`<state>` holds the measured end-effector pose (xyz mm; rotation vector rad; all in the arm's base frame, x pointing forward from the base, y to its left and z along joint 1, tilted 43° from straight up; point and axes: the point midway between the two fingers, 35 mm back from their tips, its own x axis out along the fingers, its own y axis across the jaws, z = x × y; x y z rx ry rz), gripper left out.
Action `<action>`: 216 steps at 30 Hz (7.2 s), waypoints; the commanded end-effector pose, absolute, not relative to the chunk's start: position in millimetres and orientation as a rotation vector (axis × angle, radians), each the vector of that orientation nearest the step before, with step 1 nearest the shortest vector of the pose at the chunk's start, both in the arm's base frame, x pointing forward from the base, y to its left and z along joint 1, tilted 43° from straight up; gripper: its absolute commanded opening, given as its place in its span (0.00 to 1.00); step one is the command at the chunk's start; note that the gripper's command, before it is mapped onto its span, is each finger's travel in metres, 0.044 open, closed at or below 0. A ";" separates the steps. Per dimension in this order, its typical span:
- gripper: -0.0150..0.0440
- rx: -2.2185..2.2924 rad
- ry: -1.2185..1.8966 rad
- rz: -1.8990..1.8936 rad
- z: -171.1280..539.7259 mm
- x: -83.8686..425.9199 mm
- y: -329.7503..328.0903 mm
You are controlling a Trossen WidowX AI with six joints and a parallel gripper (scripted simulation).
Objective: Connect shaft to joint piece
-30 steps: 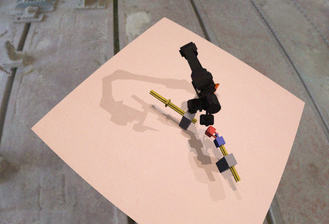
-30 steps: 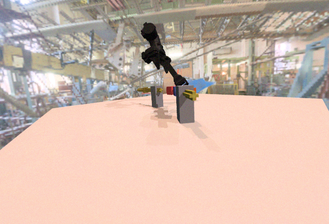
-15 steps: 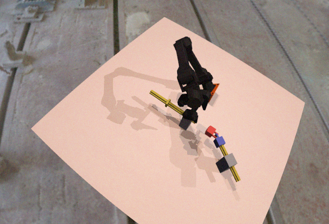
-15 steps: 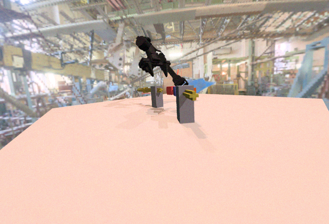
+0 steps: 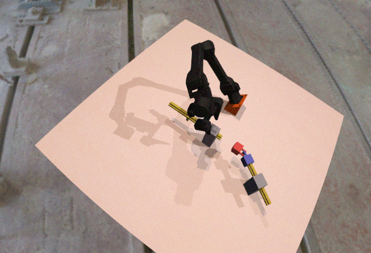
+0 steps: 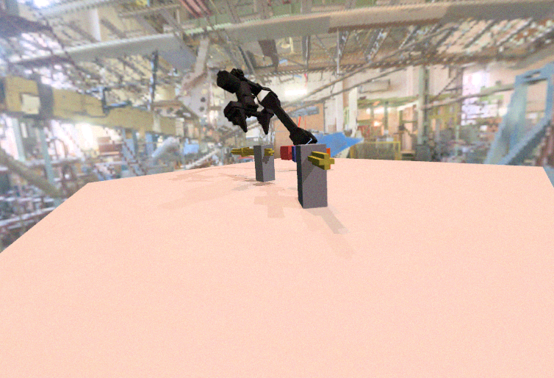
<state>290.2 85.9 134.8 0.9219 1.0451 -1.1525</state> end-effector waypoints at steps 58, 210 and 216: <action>1.00 0.666 0.620 -1.498 187.1 273.1 -100.6; 0.37 0.673 0.585 -1.436 107.9 276.8 -28.9; 0.50 0.673 0.585 -1.436 107.9 276.8 -28.9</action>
